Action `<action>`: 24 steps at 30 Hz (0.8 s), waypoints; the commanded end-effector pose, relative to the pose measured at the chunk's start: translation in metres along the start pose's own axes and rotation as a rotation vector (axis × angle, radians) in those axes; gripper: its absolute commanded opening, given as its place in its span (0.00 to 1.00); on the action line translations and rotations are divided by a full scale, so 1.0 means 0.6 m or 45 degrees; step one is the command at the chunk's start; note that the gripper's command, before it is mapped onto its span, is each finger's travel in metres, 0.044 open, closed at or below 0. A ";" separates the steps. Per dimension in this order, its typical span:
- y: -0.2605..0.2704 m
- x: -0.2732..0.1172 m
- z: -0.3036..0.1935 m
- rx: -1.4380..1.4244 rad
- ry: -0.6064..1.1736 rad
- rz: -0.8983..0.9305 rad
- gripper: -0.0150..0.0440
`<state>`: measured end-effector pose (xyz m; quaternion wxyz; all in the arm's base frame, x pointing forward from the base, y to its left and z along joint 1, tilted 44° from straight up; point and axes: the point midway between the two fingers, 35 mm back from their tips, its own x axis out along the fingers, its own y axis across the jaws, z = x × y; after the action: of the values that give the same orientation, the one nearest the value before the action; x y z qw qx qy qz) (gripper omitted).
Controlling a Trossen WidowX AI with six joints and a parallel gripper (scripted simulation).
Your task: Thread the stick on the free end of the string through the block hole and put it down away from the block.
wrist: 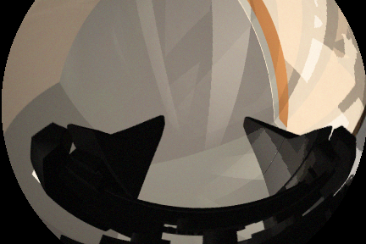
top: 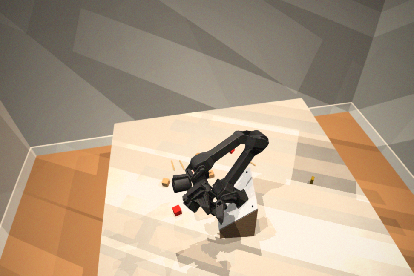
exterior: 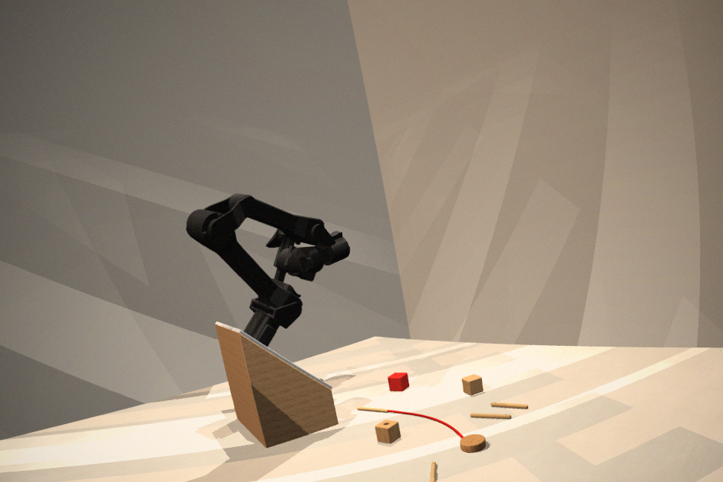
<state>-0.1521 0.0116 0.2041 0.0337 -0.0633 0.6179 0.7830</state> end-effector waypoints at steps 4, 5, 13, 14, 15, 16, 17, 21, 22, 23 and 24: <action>-0.001 0.000 0.007 -0.013 -0.021 -0.010 1.00; -0.002 -0.001 0.015 -0.029 -0.046 -0.024 1.00; -0.040 -0.047 0.159 -0.286 -0.437 -0.326 1.00; -0.047 -0.059 0.178 -0.324 -0.480 -0.379 1.00; -0.055 -0.072 0.196 -0.359 -0.519 -0.434 1.00; -0.064 -0.087 0.213 -0.393 -0.556 -0.491 1.00; -0.073 -0.103 0.229 -0.426 -0.590 -0.550 1.00; -0.112 -0.178 0.280 -0.536 -0.692 -0.795 1.00; -0.123 -0.199 0.290 -0.559 -0.710 -0.859 1.00; -0.133 -0.222 0.298 -0.551 -0.736 -0.916 1.00; -0.142 -0.245 0.305 -0.542 -0.760 -0.970 1.00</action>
<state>-0.0563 0.1873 0.1931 0.3998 -0.0354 0.3818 0.8325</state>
